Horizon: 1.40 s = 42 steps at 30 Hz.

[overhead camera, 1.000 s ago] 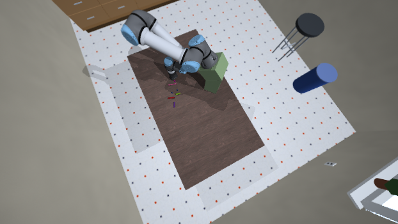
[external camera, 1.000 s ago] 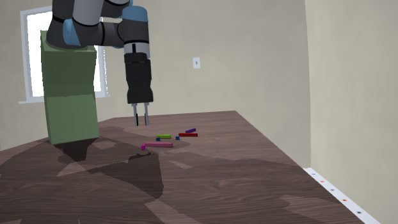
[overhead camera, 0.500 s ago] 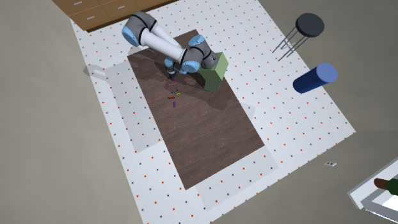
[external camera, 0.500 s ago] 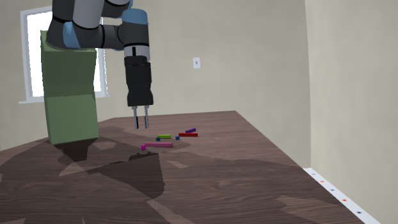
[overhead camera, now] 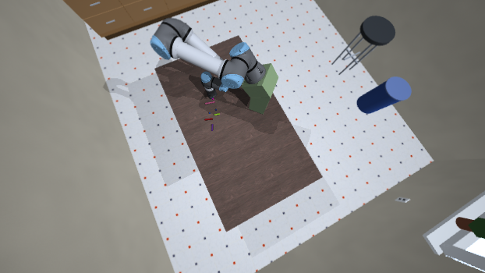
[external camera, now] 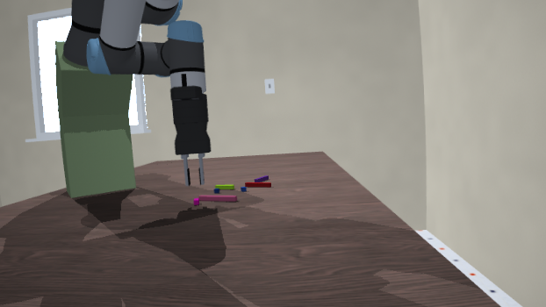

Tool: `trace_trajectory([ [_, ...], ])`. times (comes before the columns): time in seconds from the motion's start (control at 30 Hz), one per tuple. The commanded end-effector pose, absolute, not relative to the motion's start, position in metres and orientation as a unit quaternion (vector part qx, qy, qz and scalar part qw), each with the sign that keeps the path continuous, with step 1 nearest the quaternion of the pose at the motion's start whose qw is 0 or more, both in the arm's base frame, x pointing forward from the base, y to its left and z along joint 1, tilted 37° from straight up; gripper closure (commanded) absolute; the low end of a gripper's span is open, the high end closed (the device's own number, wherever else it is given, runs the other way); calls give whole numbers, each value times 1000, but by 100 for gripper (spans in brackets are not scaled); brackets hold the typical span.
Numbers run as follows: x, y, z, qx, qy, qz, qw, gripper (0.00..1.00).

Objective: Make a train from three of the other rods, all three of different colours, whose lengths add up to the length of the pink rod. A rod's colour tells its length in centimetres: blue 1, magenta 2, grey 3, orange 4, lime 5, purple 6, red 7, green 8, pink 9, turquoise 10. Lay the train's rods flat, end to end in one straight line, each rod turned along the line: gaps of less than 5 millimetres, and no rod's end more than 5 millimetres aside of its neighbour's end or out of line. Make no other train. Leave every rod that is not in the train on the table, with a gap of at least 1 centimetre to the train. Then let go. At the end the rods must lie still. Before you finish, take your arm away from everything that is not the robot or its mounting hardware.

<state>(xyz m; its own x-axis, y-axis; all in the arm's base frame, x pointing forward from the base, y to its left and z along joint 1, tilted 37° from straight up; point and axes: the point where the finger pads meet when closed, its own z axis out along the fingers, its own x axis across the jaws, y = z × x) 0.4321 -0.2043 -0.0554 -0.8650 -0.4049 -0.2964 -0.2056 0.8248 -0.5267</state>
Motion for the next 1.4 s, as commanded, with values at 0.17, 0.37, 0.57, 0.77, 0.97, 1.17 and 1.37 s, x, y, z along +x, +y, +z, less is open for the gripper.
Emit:
trace_trajectory([
  [0.17,438,-210,-67,-164,933,-247,202,46],
  [0.37,440,-212,-70,-164,933,-247,202,46],
  [0.57,442,-214,-74,-164,933,-247,202,46],
  [0.77,443,-215,-75,-164,933,-247,202,46],
  [0.97,443,-215,-75,-164,933,-247,202,46],
  [1.17,443,-215,-75,-164,933,-247,202,46],
  [1.37,443,-215,-75,-164,933,-247,202,46],
])
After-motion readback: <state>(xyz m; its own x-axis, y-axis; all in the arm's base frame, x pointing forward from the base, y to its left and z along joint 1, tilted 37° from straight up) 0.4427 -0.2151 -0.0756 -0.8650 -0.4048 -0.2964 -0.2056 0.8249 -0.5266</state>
